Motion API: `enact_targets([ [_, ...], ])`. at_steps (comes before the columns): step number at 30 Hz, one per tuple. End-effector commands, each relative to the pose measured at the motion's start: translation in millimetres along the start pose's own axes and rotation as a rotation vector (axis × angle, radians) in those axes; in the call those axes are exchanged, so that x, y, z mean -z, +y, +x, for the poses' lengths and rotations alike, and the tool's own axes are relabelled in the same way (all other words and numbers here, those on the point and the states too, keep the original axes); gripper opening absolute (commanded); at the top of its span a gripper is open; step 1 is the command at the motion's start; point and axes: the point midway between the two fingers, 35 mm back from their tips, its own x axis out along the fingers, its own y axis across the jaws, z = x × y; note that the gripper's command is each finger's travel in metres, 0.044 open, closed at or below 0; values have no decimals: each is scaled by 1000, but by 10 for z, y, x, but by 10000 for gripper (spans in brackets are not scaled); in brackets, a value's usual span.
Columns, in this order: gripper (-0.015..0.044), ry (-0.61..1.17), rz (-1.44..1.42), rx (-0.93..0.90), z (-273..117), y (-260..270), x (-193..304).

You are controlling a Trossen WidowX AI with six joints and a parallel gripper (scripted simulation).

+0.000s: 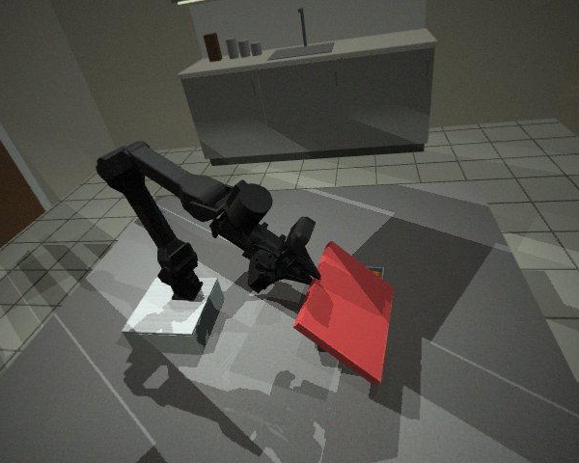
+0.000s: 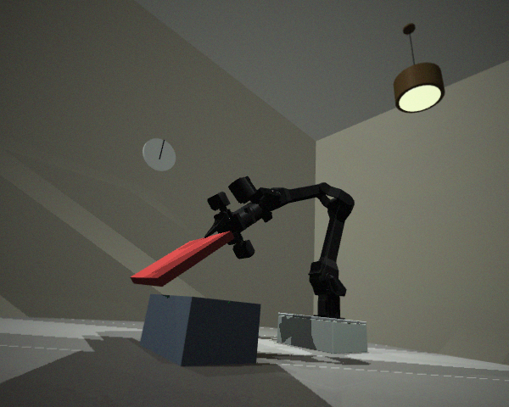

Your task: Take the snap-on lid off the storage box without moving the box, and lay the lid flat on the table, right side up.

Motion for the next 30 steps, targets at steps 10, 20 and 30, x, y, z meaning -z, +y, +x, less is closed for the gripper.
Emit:
enact_targets([
  [10,0,-1,-8,-15,-48,36,-276],
  [20,0,-2,-10,-15,-68,21,-475],
  [30,0,-3,-11,-15,-89,6,-673],
])
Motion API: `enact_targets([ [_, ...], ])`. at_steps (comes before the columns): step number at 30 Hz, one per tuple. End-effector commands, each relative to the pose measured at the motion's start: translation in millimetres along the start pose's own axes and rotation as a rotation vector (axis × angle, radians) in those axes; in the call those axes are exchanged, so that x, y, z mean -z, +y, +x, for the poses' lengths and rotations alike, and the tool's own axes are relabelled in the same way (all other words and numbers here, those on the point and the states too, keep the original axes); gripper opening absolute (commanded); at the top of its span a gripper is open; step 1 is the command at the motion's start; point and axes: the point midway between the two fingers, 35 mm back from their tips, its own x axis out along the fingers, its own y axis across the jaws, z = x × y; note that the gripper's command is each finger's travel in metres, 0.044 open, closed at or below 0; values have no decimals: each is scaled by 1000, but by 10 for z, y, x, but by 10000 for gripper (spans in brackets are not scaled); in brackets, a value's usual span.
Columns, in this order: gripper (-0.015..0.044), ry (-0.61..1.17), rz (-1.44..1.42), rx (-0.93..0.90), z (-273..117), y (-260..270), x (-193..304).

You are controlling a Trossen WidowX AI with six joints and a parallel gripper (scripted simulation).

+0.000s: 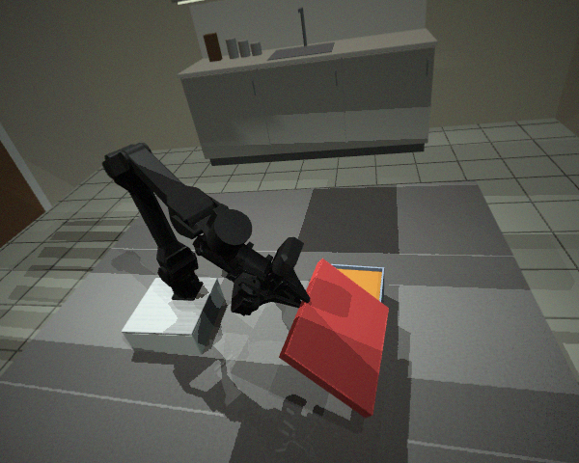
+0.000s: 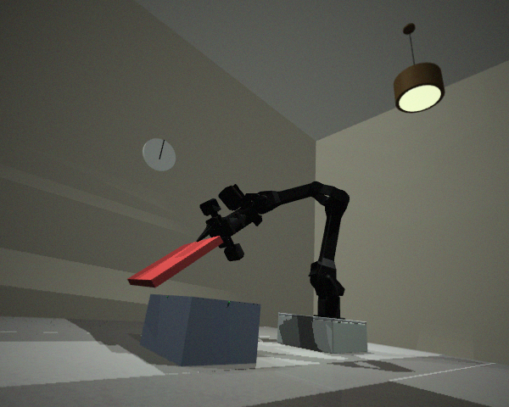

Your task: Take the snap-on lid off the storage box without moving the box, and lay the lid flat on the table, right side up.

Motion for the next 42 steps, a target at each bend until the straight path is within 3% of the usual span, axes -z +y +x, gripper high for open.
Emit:
enact_targets([
  [1,0,-2,-10,-18,-36,60,-103],
  [42,0,-7,-16,-16,-124,0,-915],
])
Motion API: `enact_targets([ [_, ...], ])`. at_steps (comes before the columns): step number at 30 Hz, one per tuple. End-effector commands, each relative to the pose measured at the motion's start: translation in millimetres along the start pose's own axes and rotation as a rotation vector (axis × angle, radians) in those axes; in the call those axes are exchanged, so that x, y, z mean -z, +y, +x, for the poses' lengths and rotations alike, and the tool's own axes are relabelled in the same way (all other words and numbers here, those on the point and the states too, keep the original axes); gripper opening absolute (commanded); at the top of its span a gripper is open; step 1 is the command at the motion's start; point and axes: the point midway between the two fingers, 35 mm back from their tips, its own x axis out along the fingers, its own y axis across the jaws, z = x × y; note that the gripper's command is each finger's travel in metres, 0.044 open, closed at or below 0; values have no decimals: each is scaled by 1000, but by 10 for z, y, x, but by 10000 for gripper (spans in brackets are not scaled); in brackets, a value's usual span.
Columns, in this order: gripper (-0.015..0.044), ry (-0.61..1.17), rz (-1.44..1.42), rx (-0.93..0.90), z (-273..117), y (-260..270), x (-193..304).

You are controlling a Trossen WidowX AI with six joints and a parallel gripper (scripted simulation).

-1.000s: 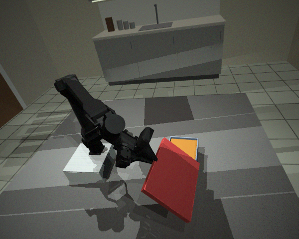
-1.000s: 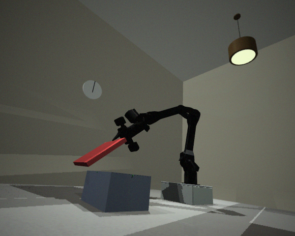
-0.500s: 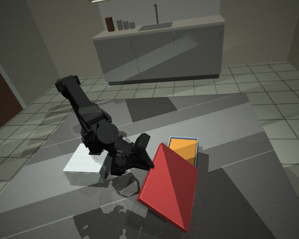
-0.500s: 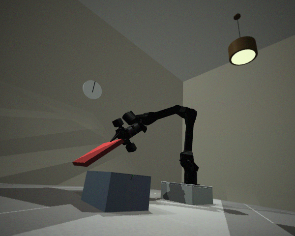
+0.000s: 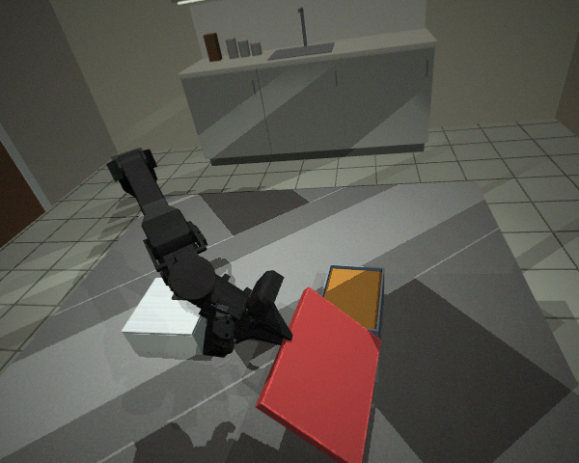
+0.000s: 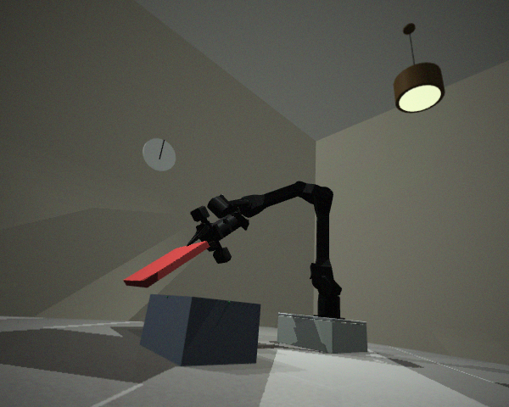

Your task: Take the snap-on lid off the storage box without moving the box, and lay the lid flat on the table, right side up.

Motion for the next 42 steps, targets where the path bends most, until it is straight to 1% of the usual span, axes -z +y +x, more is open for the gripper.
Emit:
enact_targets([
  [1,0,-3,-12,-16,-39,55,-106],
  [14,0,-5,-14,-16,-67,37,-355],
  [25,0,-5,-14,-16,-56,17,-350],
  [42,0,-4,-14,-16,63,-148,-335],
])
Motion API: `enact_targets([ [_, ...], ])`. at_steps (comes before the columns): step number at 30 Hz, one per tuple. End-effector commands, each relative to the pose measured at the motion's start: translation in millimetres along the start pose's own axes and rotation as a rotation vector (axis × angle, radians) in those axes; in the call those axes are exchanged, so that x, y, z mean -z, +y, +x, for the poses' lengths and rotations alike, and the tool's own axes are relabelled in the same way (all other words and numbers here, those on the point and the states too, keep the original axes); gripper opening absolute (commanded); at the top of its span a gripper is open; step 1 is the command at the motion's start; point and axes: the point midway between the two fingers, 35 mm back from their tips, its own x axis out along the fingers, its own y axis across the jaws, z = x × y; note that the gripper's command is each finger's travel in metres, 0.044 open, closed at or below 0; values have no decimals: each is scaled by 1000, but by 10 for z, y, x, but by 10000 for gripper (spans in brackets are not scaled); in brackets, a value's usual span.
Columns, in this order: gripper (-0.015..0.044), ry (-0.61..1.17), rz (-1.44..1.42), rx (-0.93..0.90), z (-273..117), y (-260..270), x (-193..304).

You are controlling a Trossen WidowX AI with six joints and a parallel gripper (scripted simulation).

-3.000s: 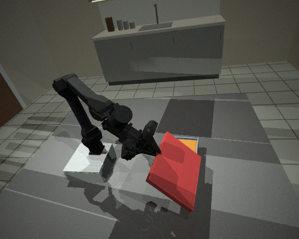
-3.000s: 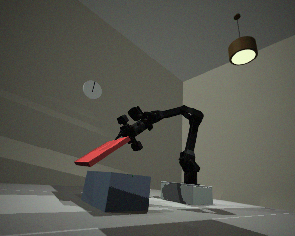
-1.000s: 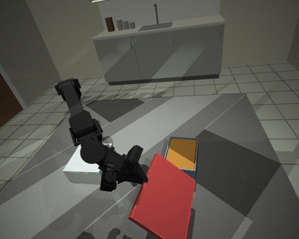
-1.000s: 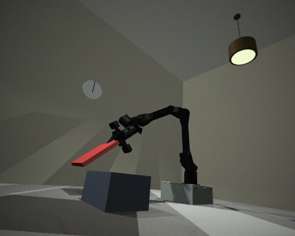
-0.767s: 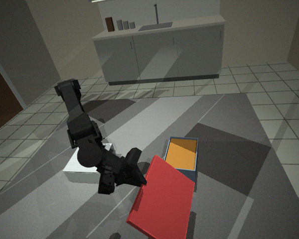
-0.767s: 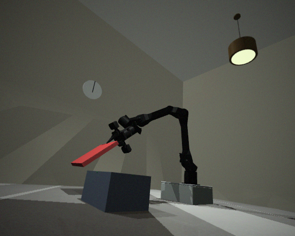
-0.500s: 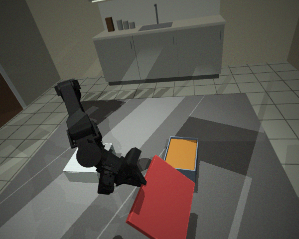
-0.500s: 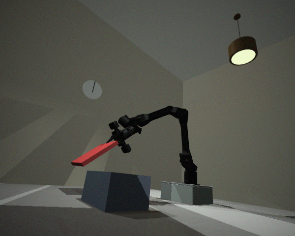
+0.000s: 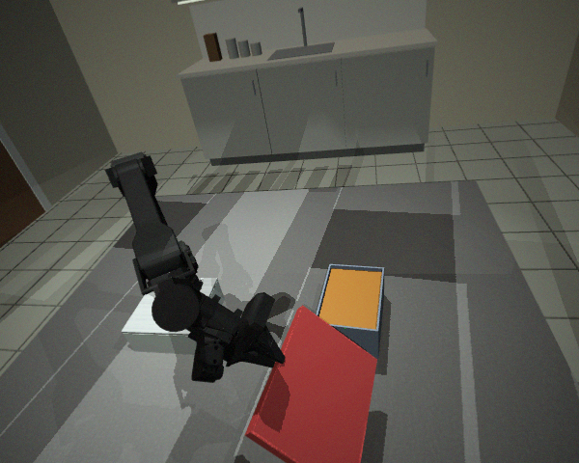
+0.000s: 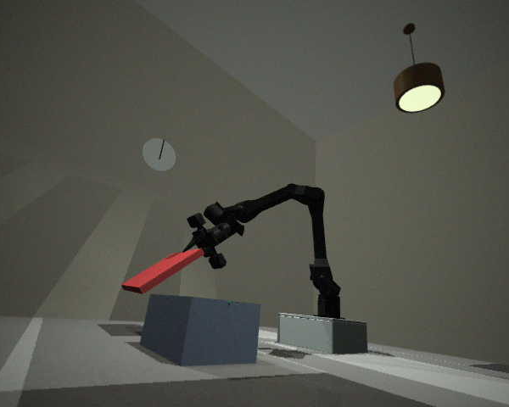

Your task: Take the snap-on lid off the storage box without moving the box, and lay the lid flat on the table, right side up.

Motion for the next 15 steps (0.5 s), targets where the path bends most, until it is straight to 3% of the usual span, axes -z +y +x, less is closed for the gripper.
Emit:
enact_targets([
  [1,0,3,-8,-9,24,-18,4],
  [15,0,3,-8,-9,97,-103,4],
])
